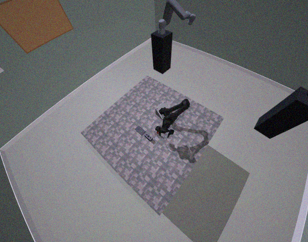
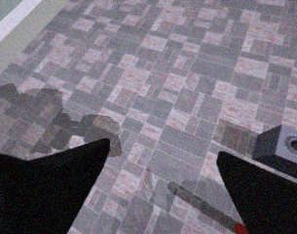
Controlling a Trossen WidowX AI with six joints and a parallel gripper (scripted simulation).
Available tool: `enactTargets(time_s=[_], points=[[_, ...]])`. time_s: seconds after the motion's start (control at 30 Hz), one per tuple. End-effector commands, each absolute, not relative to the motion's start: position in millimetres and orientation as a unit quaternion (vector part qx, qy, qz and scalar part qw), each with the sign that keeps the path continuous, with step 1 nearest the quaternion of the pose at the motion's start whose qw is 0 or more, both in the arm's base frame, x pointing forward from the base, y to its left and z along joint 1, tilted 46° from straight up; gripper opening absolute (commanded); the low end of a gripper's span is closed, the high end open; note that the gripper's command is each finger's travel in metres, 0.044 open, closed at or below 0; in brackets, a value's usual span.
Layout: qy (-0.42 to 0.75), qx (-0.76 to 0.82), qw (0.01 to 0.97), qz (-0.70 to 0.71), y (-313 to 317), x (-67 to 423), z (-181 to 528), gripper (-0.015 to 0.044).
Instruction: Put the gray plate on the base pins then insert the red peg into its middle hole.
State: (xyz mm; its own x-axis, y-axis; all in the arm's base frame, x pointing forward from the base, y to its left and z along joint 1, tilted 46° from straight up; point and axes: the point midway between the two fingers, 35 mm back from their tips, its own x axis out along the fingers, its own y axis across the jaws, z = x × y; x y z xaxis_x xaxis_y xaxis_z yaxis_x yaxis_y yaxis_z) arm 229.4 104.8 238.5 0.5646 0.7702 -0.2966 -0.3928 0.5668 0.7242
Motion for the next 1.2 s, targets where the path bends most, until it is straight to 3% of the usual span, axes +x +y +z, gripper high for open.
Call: enactTargets(time_s=[0.0,0.27,0.53,0.83,1.17], points=[[0.308,0.301,0.831,0.352,104.7,229.8,238.6,0.0426],[0.318,0.061,0.846,0.424,105.1,242.8,243.2,0.044],[0.291,-0.181,0.762,0.55,106.1,247.0,248.1,0.044],[0.246,-0.286,0.677,0.631,106.7,245.7,252.5,0.044],[0.244,-0.289,0.675,0.633,106.7,245.6,252.6,0.044]])
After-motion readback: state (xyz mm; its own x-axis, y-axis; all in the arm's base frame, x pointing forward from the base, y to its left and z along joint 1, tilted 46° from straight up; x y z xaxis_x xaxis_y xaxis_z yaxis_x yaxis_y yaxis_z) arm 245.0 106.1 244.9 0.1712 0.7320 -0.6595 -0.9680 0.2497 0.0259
